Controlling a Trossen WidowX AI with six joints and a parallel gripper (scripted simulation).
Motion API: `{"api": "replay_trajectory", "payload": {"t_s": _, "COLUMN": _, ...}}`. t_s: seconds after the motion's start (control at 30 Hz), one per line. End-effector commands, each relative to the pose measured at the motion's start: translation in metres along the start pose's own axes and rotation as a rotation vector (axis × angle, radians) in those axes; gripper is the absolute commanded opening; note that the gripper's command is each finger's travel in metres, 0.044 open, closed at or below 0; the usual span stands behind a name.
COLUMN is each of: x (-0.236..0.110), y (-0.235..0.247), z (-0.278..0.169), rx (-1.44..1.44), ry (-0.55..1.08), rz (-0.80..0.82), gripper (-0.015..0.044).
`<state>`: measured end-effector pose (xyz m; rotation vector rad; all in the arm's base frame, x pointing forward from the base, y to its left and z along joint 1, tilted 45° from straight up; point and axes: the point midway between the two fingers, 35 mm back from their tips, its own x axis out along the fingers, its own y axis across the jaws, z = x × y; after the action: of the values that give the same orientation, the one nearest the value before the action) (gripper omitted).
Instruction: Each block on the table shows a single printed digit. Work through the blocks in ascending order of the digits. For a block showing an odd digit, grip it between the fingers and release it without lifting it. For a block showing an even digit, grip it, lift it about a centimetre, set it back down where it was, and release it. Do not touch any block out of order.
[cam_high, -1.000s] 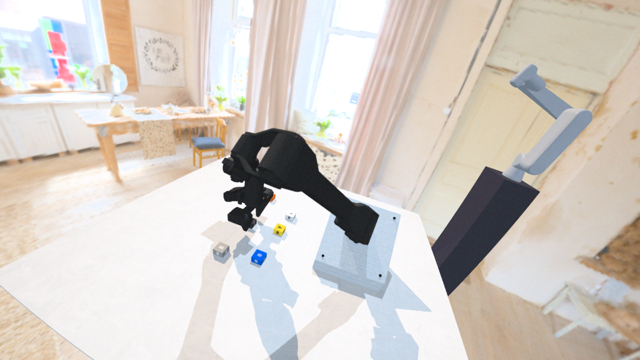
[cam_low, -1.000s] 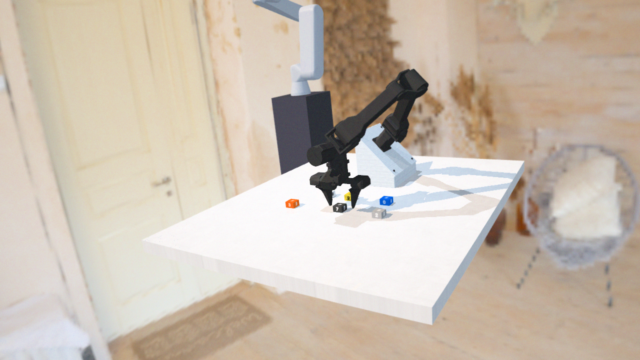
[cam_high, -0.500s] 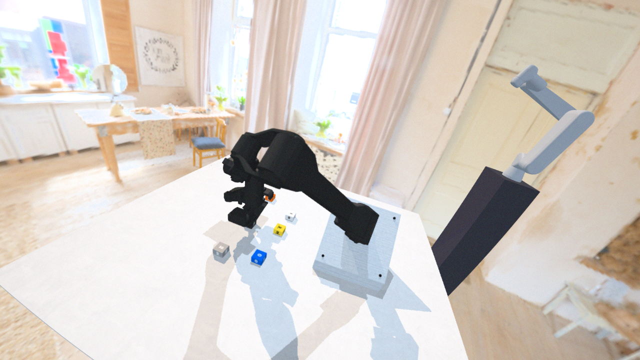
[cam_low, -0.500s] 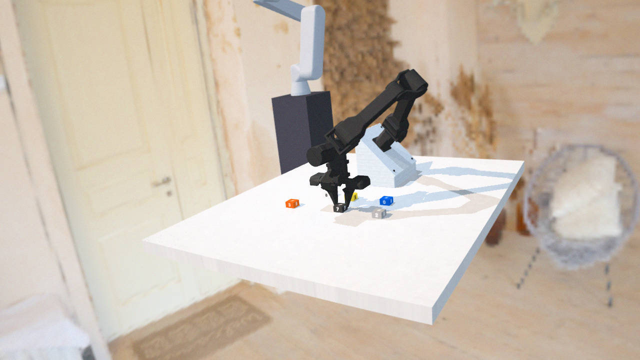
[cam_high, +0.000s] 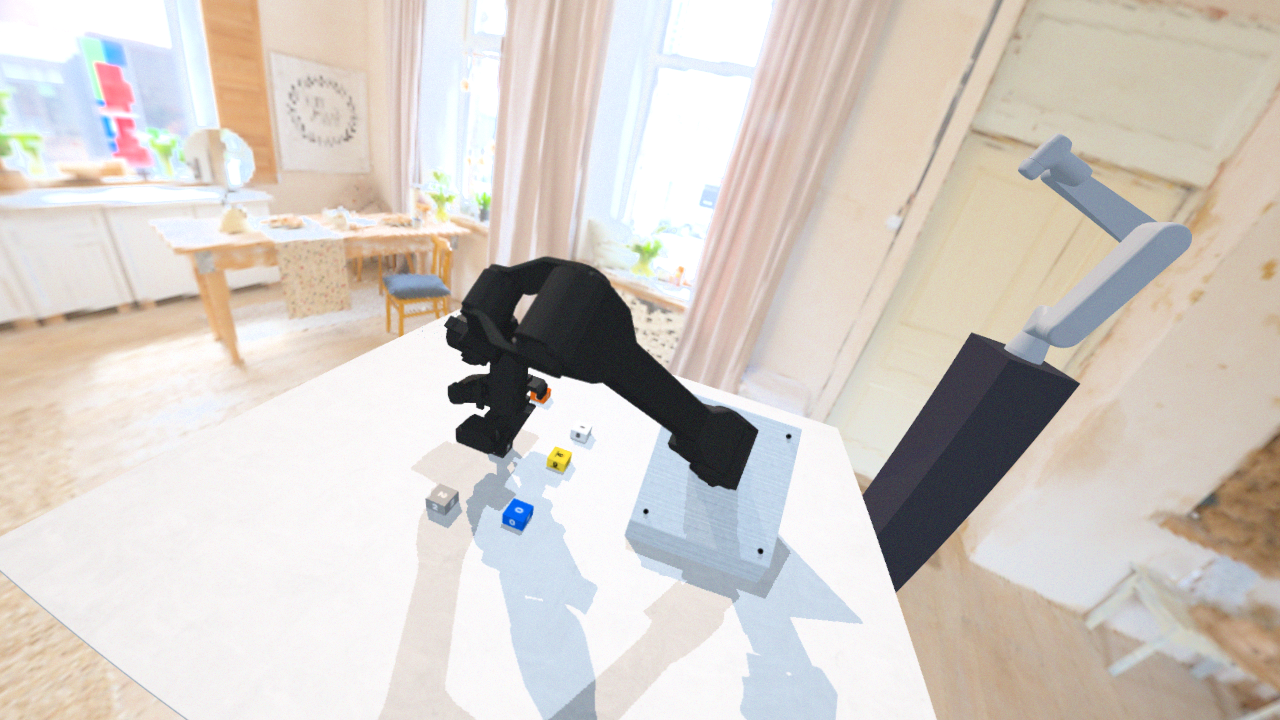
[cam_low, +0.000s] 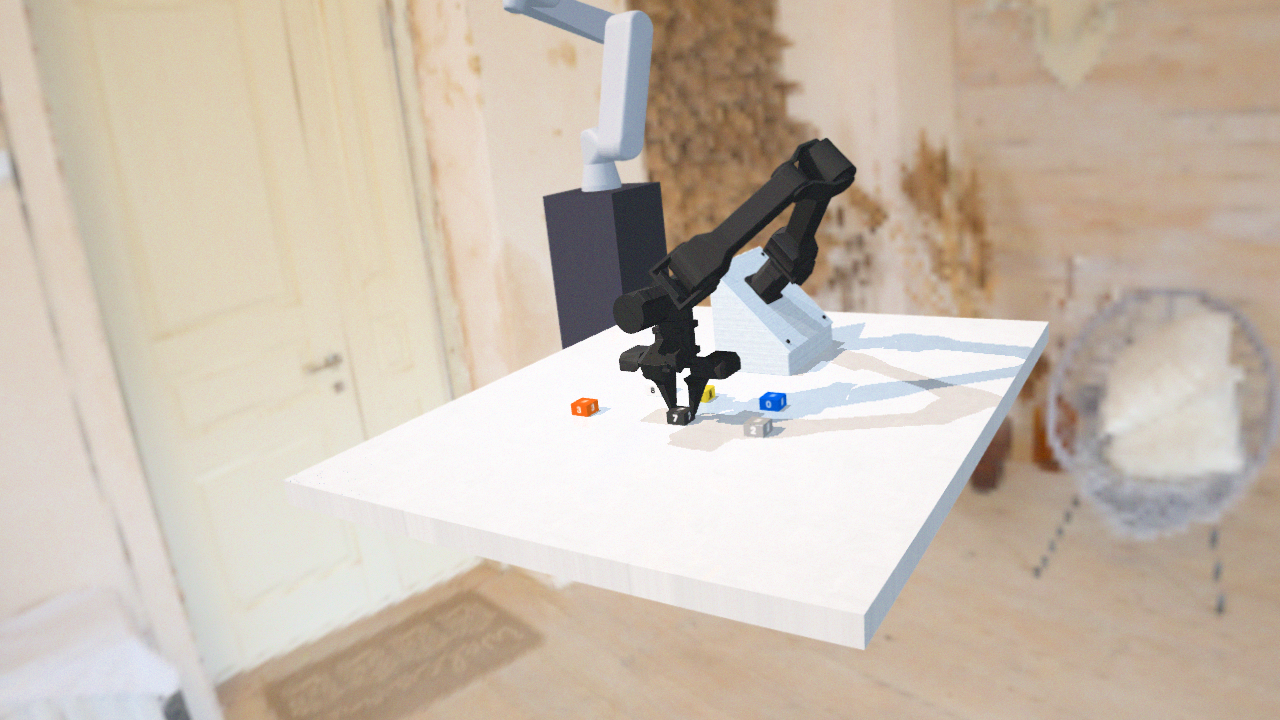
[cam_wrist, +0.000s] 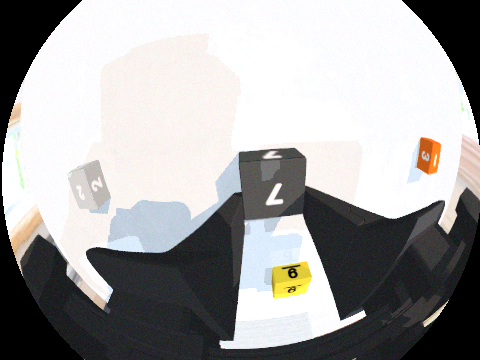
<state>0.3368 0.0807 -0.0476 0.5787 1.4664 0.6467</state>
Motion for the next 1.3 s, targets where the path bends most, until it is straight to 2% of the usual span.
{"api": "replay_trajectory", "payload": {"t_s": 0.0, "x": 0.001, "y": 0.000, "z": 0.000, "rx": 0.006, "ry": 0.000, "rz": 0.003, "gripper": 0.0120}}
{"api": "replay_trajectory", "payload": {"t_s": 0.47, "x": 0.001, "y": 0.000, "z": 0.000, "rx": 0.006, "ry": 0.000, "rz": 0.003, "gripper": 0.0120}}
{"api": "replay_trajectory", "payload": {"t_s": 0.83, "x": 0.001, "y": 0.000, "z": 0.000, "rx": 0.006, "ry": 0.000, "rz": 0.003, "gripper": 0.0400}}
{"api": "replay_trajectory", "payload": {"t_s": 0.93, "x": -0.002, "y": 0.000, "z": 0.000, "rx": 0.006, "ry": 0.000, "rz": 0.002, "gripper": 0.0400}}
{"api": "replay_trajectory", "payload": {"t_s": 1.03, "x": -0.033, "y": -0.001, "z": 0.000, "rx": 0.005, "ry": 0.000, "rz": 0.001, "gripper": 0.0400}}
{"api": "replay_trajectory", "payload": {"t_s": 1.17, "x": -0.036, "y": -0.001, "z": 0.000, "rx": 0.005, "ry": 0.000, "rz": 0.001, "gripper": 0.0400}}
{"api": "replay_trajectory", "payload": {"t_s": 1.27, "x": -0.065, "y": -0.002, "z": 0.003, "rx": 0.006, "ry": -0.001, "rz": -0.004, "gripper": 0.0321}}
